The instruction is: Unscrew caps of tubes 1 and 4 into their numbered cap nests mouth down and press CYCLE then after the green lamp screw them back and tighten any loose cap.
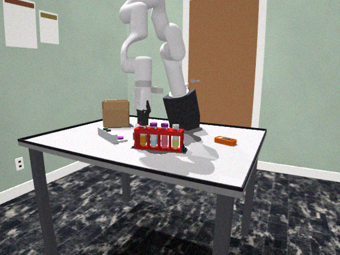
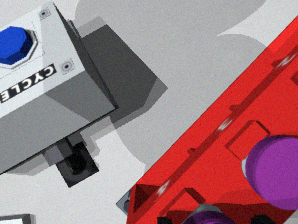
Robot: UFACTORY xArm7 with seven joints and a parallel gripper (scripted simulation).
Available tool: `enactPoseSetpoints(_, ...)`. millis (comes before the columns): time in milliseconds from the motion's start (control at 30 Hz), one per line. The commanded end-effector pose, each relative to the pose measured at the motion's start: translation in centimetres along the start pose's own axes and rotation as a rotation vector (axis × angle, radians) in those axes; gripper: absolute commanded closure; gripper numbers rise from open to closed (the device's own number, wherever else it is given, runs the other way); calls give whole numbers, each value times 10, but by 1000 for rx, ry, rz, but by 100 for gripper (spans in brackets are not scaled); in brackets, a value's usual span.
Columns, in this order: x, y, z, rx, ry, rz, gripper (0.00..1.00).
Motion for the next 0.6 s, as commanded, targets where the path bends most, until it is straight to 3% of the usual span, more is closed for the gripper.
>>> enactPoseSetpoints(0,-1,-2,0,-3,-1,22,54)
enactPoseSetpoints(167,-1,-2,0,81,0,22,54)
enactPoseSetpoints(267,-1,-2,0,331,2,22,54)
enactPoseSetpoints(567,-1,-2,0,774,6,23,54)
Point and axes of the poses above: the point where the finger pads meet when closed, its own x axis out along the fingers, its own z axis across the jaws, y = z × x, the point moved 6 cm from there along -x, back along the fingers, and after that the axes turned 13 degrees about -x, right-handed, at the moved point
